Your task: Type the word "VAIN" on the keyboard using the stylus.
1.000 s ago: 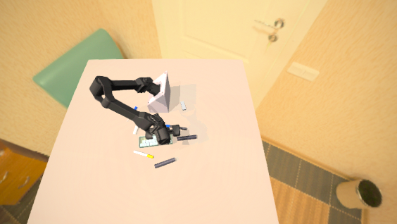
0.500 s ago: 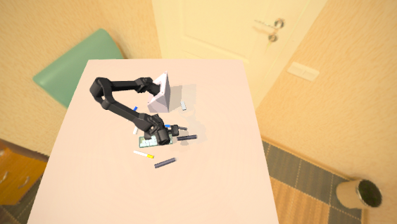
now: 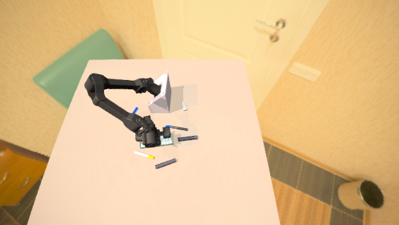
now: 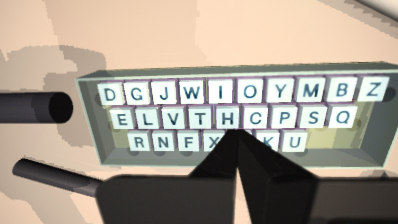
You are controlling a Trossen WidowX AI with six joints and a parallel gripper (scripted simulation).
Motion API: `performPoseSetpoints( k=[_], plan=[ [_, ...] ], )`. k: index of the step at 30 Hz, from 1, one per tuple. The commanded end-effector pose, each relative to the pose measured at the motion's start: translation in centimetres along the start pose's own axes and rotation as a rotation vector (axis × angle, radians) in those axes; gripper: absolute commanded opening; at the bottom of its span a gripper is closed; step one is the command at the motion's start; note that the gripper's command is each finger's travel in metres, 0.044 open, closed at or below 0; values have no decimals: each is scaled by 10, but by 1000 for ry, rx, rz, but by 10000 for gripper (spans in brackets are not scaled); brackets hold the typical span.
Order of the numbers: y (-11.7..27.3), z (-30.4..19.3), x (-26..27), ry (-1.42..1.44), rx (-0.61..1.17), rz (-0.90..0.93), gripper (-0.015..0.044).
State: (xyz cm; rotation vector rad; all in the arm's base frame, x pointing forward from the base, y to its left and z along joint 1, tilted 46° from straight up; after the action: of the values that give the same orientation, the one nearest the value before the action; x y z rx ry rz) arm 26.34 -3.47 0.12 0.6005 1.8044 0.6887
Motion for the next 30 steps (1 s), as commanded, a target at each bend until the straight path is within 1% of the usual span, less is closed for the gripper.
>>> performPoseSetpoints(
  k=[1, 3, 6, 8, 21, 26, 30],
  plan=[
    [0, -1, -1, 4, 0, -3, 0],
    [0, -3, -12, 2, 0, -1, 0],
    [0, -14, -54, 3, 0, -3, 0],
    [0, -17, -64, 4, 1, -6, 0],
    [0, -17, -64, 4, 1, -6, 0],
    [0, -38, -32, 5, 2, -4, 0],
    [0, -40, -30, 6, 2, -4, 0]
  ],
)
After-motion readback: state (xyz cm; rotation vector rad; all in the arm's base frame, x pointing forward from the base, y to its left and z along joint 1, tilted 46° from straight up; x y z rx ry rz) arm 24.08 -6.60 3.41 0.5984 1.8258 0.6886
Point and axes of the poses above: the point midway between the two fingers, 35 mm back from their tips, its own y axis back along the fingers, its own x axis across the jaws, z = x × y, the point moved 8 cm from there along y, back along the fingers, and after that the axes turned 15 degrees about y, right-handed, at the moved point
